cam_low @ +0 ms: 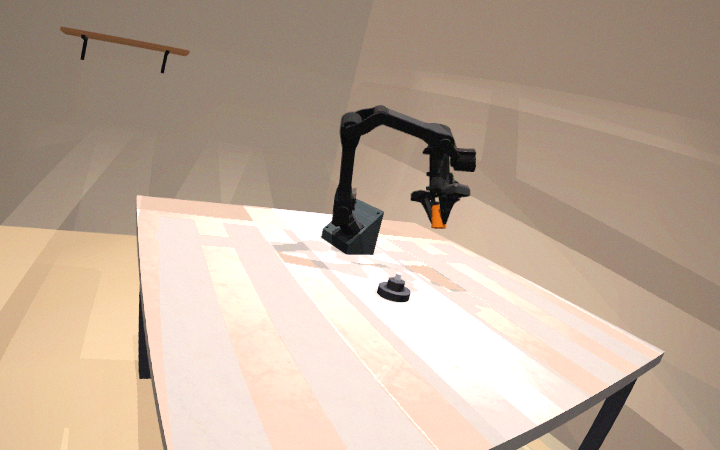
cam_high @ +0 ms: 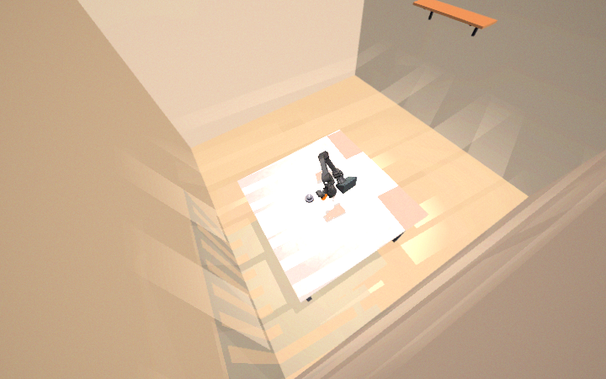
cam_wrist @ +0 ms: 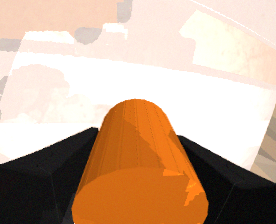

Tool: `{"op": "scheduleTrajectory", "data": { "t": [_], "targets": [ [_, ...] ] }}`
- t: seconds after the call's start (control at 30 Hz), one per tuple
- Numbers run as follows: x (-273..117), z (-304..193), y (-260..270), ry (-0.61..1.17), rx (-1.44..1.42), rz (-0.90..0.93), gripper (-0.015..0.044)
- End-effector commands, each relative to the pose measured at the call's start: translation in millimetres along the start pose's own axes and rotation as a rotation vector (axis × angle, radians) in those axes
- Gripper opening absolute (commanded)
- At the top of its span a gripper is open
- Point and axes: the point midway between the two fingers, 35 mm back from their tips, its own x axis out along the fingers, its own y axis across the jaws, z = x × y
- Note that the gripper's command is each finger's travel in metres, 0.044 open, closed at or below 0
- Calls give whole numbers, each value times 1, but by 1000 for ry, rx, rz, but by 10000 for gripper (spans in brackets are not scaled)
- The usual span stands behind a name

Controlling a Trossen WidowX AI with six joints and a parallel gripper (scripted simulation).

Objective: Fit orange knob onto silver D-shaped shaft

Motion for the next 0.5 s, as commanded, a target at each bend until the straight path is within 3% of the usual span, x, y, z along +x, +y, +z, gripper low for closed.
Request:
{"op": "scheduleTrajectory", "data": {
  "t": [0.0, 0.47],
  "targets": [
    [-10, 1, -1, -3, 9, -88, 0],
    [-41, 5, -2, -3, 8, -386, 0]
  ]
}}
